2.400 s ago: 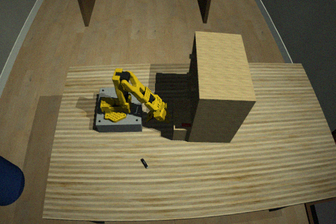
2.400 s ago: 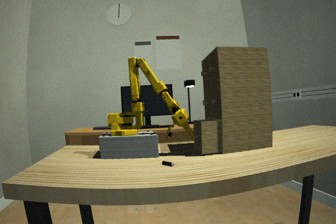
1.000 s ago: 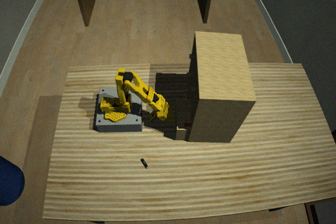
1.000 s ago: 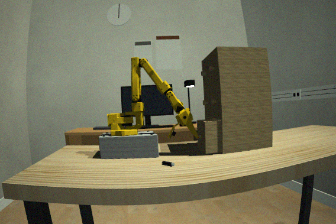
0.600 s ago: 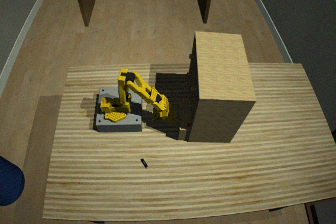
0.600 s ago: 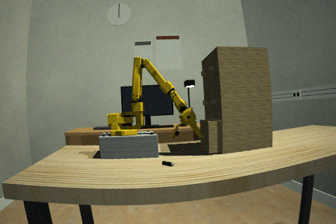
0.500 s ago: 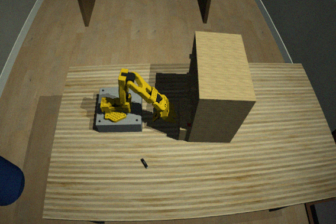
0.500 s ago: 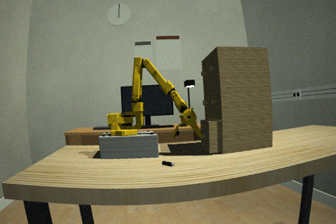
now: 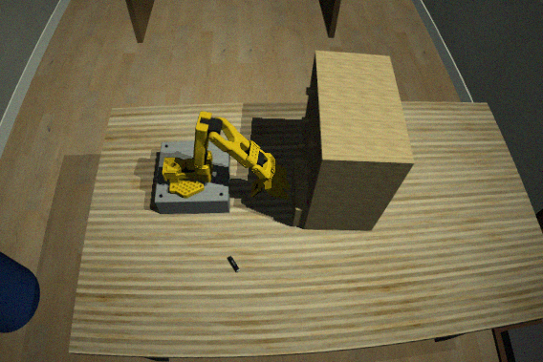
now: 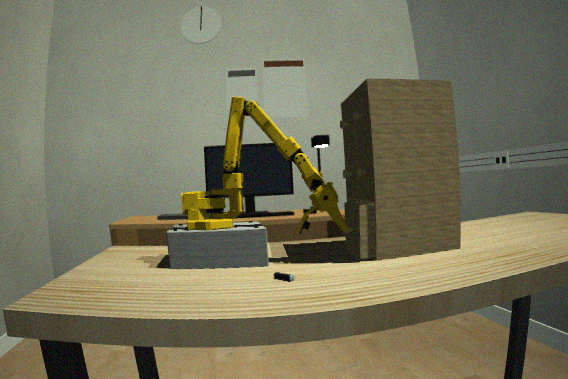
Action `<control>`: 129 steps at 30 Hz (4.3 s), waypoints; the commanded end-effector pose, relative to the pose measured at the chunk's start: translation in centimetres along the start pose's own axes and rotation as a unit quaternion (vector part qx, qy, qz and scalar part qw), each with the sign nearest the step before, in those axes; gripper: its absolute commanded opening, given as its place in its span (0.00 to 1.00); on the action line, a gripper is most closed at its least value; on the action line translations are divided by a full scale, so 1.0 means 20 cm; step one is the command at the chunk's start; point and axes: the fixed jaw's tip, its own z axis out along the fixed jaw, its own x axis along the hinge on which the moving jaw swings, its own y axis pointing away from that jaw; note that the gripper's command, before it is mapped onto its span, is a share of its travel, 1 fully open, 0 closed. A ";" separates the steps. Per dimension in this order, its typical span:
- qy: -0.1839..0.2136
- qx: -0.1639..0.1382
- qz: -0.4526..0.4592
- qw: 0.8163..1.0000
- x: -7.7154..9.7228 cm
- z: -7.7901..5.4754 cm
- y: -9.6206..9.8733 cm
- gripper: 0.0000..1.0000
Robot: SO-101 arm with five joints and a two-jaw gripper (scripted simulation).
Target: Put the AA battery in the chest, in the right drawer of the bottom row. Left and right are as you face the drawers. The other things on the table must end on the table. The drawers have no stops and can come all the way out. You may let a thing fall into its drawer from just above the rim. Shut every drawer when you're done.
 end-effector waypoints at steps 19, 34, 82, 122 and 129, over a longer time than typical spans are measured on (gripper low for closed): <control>0.003 0.004 0.000 1.000 0.08 0.04 -0.02 0.00; 0.003 0.005 -0.001 1.000 0.13 0.07 -0.02 0.00; 0.001 0.003 -0.004 1.000 0.14 0.07 -0.01 0.00; 0.000 0.003 -0.004 1.000 0.14 0.07 -0.01 0.21; 0.001 0.003 0.003 1.000 0.15 0.00 -0.01 0.21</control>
